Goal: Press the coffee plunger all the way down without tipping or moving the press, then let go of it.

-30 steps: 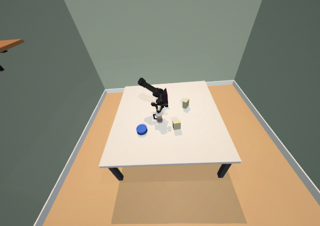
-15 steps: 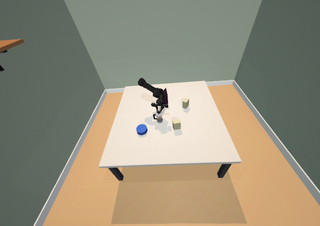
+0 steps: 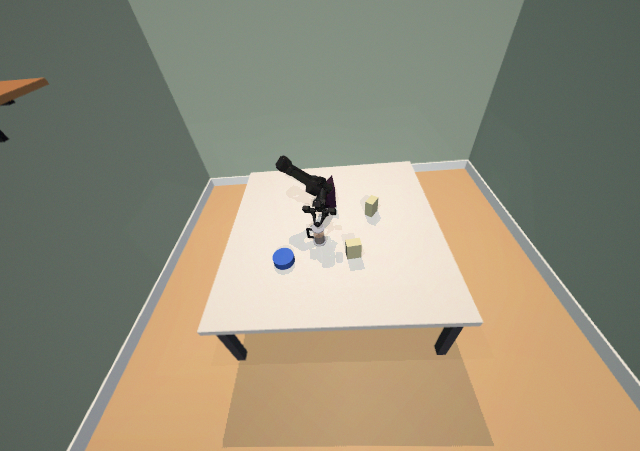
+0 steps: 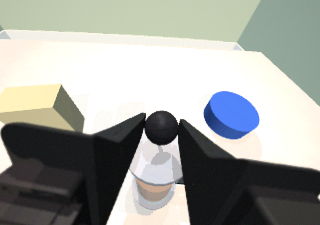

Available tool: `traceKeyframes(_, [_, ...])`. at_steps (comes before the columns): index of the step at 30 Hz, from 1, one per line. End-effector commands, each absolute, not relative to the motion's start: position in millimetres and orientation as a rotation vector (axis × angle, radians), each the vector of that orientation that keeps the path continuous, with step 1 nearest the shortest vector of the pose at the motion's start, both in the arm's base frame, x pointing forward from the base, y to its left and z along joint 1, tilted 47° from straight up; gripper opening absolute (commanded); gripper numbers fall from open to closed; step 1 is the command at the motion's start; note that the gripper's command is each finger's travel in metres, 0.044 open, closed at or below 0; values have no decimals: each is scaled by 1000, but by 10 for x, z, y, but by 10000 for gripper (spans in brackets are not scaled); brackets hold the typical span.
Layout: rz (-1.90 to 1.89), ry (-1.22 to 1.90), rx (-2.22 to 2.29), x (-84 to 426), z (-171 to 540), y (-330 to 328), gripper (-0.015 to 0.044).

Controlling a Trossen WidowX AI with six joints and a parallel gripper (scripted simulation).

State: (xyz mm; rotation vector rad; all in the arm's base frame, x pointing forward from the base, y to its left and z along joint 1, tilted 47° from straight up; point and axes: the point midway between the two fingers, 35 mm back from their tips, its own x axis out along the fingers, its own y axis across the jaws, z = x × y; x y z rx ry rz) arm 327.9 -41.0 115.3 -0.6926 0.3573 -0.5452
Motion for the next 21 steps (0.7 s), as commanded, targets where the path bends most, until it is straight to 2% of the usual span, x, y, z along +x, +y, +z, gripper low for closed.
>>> traceKeyframes(1, [-545, 359, -693, 3278, 1150, -411, 118])
traceKeyframes(4, [-545, 359, -693, 3278, 1150, -411, 118])
traceKeyframes(16, [-545, 359, -693, 3278, 1150, -411, 433])
traceKeyframes(21, [-544, 362, -691, 3279, 1181, -362, 440])
